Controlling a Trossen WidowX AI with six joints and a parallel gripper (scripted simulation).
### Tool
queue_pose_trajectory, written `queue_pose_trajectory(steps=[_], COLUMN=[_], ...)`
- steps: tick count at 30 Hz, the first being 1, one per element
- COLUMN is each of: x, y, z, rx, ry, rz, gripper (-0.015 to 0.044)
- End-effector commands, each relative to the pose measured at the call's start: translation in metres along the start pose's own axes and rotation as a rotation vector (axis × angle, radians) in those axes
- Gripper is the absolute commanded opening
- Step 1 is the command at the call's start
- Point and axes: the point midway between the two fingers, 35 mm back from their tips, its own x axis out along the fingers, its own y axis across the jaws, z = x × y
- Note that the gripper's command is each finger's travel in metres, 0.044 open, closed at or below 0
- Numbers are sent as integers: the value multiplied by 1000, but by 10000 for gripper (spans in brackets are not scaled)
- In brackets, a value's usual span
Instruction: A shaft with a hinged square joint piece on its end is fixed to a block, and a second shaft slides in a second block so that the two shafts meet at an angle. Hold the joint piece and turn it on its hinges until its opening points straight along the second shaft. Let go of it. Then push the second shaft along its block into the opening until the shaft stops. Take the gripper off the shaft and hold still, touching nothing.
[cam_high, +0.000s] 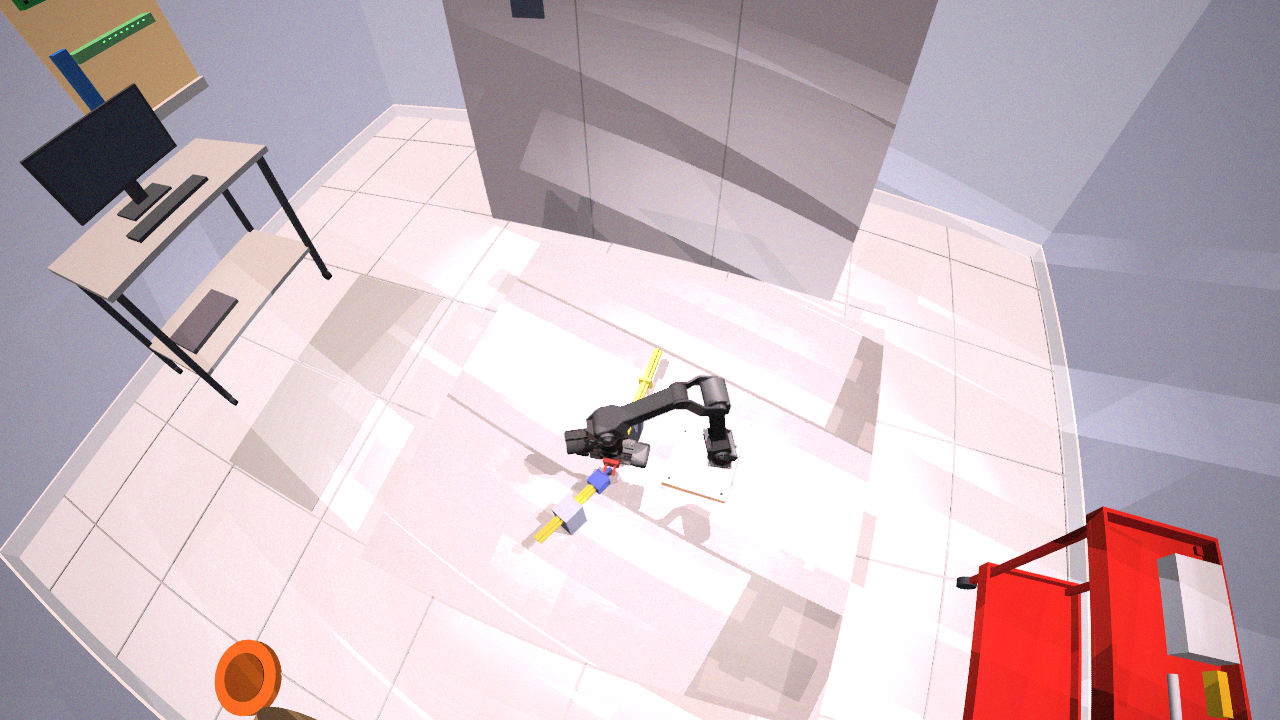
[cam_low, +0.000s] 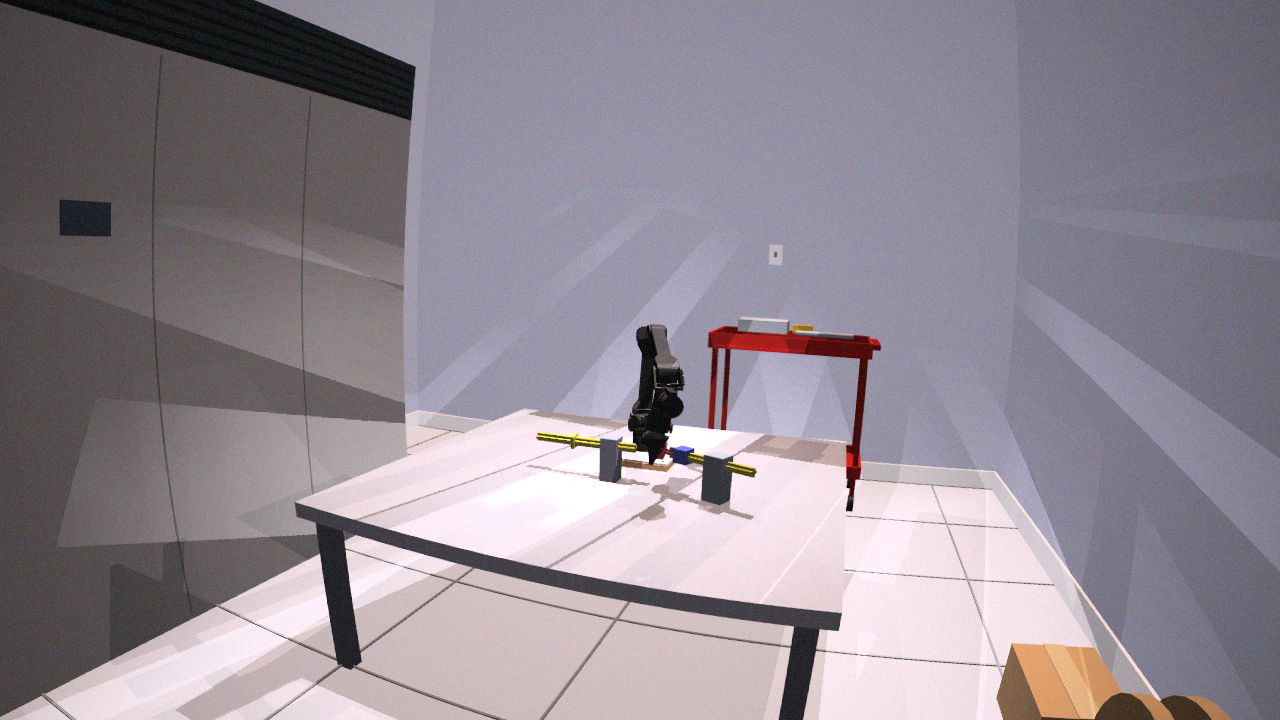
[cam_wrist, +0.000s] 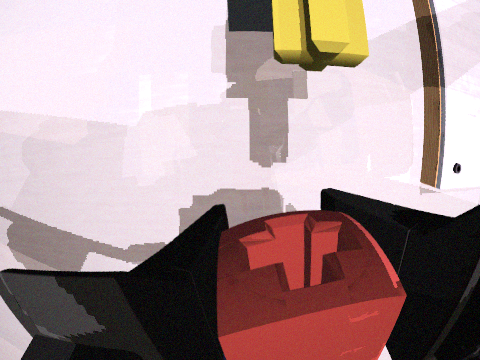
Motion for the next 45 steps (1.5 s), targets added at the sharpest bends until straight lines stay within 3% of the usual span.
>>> queue_pose_trajectory(steps=[1,11,31,36,39,45], x=[1,7,7,7,7,7], y=[-1,-6,-6,-6,-6,-6], z=[0,-1,-1,-1,-1,-1], rx=[15,123,118,118,118,118], ry=[16,133,134,134,134,134], rz=[-2,-11,-10,-10,-10,-10], gripper=[0,0,0,131,147,304])
